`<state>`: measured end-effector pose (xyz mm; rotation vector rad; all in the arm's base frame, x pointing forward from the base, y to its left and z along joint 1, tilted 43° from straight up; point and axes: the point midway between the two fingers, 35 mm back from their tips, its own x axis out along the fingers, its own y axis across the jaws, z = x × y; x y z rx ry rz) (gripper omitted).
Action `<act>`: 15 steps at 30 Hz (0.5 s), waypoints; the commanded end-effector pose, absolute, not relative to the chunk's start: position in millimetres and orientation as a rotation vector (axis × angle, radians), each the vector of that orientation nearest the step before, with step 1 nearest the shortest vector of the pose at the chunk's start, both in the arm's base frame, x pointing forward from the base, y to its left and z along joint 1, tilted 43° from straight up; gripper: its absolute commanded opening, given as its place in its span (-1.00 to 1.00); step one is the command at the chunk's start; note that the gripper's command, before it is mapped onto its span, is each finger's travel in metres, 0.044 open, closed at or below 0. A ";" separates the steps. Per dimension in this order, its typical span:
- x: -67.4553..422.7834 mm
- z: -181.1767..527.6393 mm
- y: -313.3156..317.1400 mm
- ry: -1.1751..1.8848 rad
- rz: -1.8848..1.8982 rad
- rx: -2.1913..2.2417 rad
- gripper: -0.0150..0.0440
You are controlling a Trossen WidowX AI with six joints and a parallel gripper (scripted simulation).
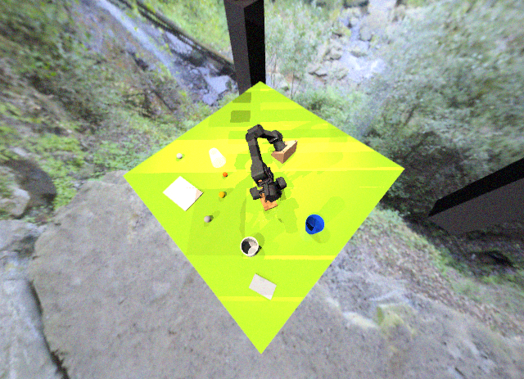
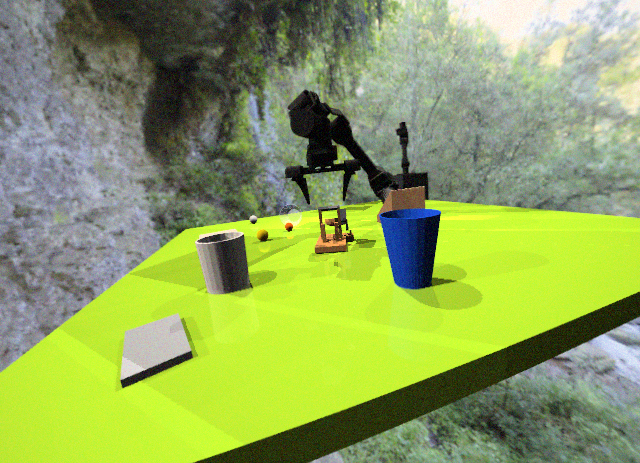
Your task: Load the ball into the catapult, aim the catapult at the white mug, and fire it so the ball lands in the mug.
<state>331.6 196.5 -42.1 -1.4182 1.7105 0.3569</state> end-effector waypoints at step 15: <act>331.3 -78.2 162.1 1.719 0.349 -1.416 1.00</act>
